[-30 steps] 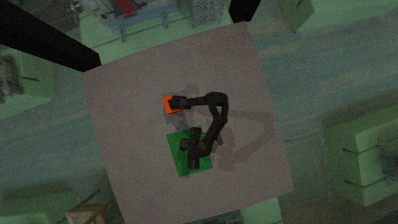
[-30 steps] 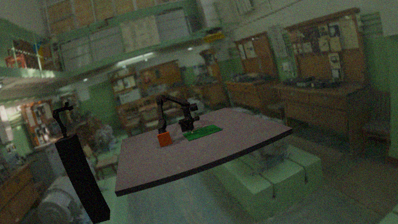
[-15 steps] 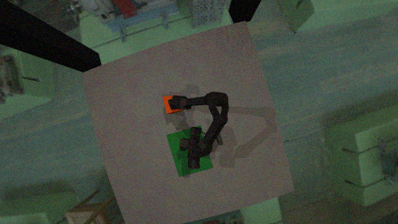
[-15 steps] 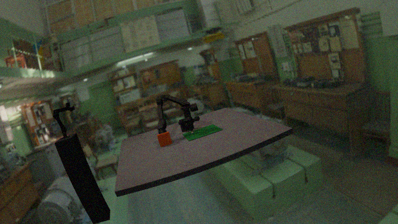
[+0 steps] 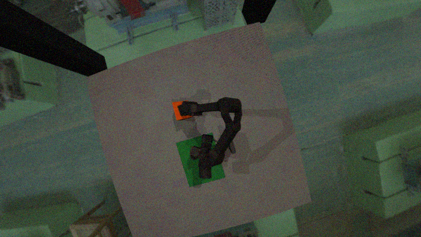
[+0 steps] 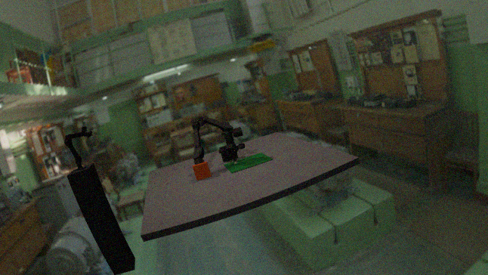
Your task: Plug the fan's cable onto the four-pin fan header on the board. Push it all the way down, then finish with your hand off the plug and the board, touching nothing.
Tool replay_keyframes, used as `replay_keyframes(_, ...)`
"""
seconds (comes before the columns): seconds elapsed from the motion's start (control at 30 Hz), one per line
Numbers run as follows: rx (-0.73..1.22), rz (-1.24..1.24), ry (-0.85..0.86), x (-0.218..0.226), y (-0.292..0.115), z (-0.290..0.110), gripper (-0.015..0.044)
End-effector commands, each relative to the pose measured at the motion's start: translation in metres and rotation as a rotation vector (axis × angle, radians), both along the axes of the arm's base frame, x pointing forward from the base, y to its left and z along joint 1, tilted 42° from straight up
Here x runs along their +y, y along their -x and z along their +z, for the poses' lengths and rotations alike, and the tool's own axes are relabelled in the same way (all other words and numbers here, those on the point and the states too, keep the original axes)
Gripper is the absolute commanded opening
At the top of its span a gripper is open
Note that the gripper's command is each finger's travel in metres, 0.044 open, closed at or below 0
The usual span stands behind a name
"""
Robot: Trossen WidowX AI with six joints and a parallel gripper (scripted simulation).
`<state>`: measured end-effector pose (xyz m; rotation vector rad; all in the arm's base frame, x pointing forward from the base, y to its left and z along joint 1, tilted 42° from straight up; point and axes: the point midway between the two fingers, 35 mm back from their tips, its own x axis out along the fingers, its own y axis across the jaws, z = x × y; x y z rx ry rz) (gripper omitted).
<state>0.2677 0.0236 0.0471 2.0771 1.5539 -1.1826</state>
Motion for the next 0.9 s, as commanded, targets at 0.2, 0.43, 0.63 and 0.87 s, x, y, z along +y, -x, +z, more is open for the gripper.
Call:
replay_keyframes(0.2,0.005,-0.002,-0.006,0.0056,0.0002,-0.0053,0.0)
replay_keyframes(0.43,0.005,-0.002,-0.006,0.008,-0.0001,-0.0079,0.0)
replay_keyframes(0.63,0.005,-0.002,-0.006,0.0104,-0.0004,-0.0106,0.0)
replay_keyframes(0.87,0.002,0.0,-0.003,0.0088,-0.0004,-0.0091,0.0131)
